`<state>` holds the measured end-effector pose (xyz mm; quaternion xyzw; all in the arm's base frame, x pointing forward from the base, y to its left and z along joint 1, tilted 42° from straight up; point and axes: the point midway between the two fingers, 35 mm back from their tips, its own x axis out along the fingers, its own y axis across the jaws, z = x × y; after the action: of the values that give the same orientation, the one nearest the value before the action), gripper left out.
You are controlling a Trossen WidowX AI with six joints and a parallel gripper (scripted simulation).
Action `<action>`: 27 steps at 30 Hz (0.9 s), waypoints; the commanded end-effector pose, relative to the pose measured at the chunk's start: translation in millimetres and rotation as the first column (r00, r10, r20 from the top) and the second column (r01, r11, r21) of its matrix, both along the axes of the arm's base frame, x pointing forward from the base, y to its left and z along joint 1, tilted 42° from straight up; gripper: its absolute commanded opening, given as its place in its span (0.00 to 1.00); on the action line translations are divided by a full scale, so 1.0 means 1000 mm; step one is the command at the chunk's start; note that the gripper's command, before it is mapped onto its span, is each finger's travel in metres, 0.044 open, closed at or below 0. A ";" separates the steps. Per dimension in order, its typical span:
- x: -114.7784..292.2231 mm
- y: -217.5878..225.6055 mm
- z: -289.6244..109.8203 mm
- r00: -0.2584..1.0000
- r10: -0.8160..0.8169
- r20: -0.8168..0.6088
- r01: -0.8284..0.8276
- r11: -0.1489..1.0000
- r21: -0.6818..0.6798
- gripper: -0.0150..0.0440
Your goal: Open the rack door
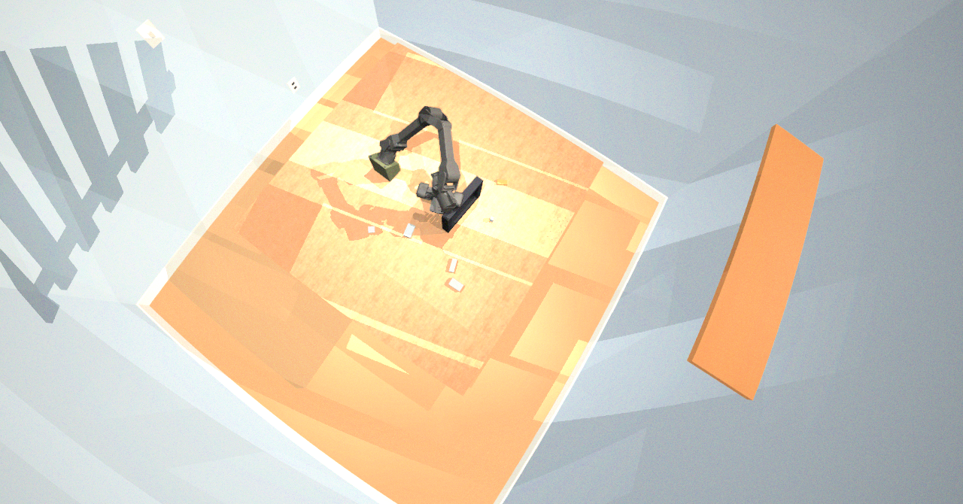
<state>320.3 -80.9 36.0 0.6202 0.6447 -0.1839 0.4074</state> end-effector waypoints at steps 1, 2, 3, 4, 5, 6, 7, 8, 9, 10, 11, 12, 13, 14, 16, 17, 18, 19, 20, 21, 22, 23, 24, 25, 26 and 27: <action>0.000 0.000 0.000 0.977 0.161 0.137 -0.158 0.987 -0.030 0.73; 0.000 0.000 0.000 0.966 0.198 0.168 -0.194 0.980 -0.041 0.73; 0.000 0.000 0.000 0.952 0.234 0.198 -0.229 0.972 -0.052 0.73; 0.000 0.000 0.000 0.936 0.271 0.227 -0.263 0.963 -0.065 0.73; 0.000 0.000 0.000 0.917 0.306 0.256 -0.296 0.952 -0.079 0.73; 0.000 0.000 0.000 0.896 0.341 0.283 -0.328 0.940 -0.094 0.73; 0.000 0.000 0.000 0.873 0.376 0.310 -0.360 0.927 -0.110 0.73; 0.000 0.000 0.000 0.848 0.410 0.336 -0.390 0.912 -0.126 0.73; 0.000 0.000 0.000 0.821 0.442 0.361 -0.420 0.896 -0.144 0.73; 0.000 0.000 0.000 0.792 0.474 0.384 -0.448 0.879 -0.163 0.73; 0.000 0.000 0.000 0.761 0.505 0.407 -0.475 0.861 -0.182 0.73; 0.000 0.000 0.000 0.728 0.535 0.428 -0.500 0.842 -0.202 0.73; 0.000 0.000 0.000 0.693 0.564 0.449 -0.524 0.822 -0.223 0.73; 0.000 0.000 0.000 0.657 0.591 0.467 -0.547 0.801 -0.244 0.73; 0.000 0.000 0.000 0.580 0.642 0.501 -0.588 0.756 -0.289 0.73; 0.000 0.000 0.000 0.539 0.666 0.516 -0.606 0.732 -0.312 0.73; 0.000 0.000 0.000 0.497 0.688 0.529 -0.622 0.708 -0.335 0.73; 0.000 0.000 0.000 0.454 0.708 0.541 -0.637 0.682 -0.359 0.73; 0.000 0.000 0.000 0.409 0.727 0.551 -0.650 0.657 -0.383 0.73; 0.000 0.000 0.000 0.364 0.744 0.560 -0.661 0.630 -0.408 0.73; 0.000 0.000 0.000 0.318 0.760 0.567 -0.670 0.603 -0.432 0.73; 0.000 0.000 0.000 0.271 0.773 0.573 -0.678 0.576 -0.457 0.73; 0.000 0.000 0.000 0.223 0.786 0.577 -0.684 0.548 -0.482 0.73; 0.000 0.000 0.000 0.175 0.796 0.580 -0.688 0.520 -0.507 0.73; 0.000 0.000 0.000 0.127 0.804 0.580 -0.690 0.492 -0.531 0.73; 0.000 0.000 0.000 0.078 0.811 0.580 -0.690 0.464 -0.556 0.73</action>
<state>320.3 -80.8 36.0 0.2343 0.6200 0.2552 0.7040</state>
